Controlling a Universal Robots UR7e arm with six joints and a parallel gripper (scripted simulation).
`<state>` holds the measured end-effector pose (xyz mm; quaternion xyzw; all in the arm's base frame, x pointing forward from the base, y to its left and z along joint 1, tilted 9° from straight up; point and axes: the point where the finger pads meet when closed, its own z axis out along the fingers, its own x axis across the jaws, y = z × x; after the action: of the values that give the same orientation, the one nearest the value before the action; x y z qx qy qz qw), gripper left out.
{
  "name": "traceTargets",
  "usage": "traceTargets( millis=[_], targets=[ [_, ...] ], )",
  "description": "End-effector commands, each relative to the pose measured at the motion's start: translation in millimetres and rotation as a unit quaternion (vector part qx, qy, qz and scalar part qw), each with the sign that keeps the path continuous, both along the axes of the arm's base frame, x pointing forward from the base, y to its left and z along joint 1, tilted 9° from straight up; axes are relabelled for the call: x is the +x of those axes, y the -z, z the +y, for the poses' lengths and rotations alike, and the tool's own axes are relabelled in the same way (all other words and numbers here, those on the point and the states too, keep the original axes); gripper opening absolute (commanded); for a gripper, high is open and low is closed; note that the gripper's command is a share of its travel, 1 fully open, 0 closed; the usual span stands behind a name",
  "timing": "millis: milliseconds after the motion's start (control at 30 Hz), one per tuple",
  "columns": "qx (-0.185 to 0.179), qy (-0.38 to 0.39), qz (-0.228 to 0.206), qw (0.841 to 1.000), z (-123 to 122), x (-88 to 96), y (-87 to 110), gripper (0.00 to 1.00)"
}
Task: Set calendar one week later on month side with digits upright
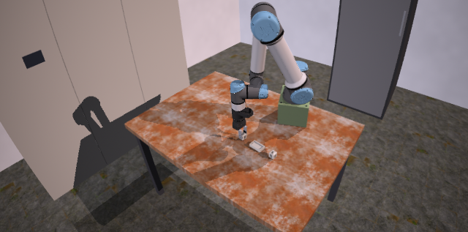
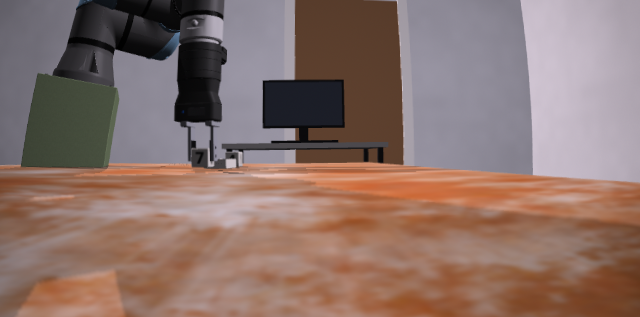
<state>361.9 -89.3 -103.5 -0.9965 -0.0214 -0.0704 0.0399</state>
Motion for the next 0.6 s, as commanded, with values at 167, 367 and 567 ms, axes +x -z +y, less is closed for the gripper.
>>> traceTargets(
  millis=[167,367,567],
  targets=[
    [0.000,0.000,0.000,1.000,-0.1,0.5,1.7,0.60],
    [0.000,0.000,0.000,1.000,0.0,0.7,3.1,0.60],
    [0.000,0.000,0.000,1.000,0.1,0.7,3.3,0.60]
  ],
)
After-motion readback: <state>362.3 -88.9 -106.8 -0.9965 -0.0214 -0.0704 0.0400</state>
